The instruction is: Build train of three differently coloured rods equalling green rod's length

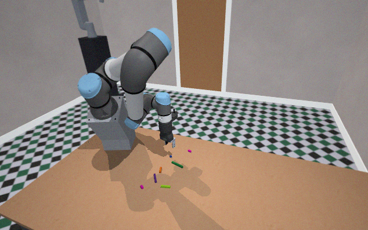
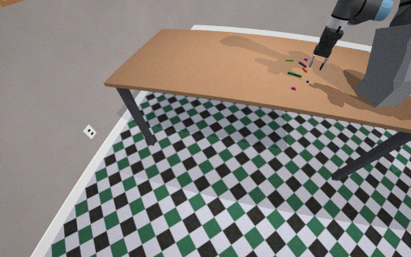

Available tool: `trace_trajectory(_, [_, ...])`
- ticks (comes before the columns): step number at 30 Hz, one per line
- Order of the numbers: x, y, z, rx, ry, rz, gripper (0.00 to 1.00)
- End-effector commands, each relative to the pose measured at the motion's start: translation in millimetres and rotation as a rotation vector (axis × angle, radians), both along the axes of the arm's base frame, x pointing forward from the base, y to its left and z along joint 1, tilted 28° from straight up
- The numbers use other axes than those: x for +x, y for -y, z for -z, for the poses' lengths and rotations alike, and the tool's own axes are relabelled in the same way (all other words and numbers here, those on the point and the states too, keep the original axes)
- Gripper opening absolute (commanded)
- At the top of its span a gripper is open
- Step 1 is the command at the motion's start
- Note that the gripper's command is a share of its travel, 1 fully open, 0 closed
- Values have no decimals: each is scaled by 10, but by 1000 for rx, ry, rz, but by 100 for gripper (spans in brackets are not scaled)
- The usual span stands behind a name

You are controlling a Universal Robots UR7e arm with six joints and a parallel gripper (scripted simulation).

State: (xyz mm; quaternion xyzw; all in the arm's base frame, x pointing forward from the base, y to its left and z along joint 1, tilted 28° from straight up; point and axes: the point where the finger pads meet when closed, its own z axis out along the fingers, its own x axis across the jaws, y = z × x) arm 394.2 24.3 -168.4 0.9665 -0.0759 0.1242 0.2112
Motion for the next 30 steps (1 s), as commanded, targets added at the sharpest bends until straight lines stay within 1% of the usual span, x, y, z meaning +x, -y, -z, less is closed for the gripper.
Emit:
trace_trajectory(1, [21, -14, 5, 5, 11, 21, 100])
trace_trajectory(8, [100, -69, 42, 29, 58, 118, 100])
trace_trajectory(16, [245, -171, 108, 74, 146, 301, 100])
trace_trajectory(18, [245, -171, 108, 74, 146, 301, 100])
trace_trajectory(30, [488, -354, 215, 155, 309, 641, 100])
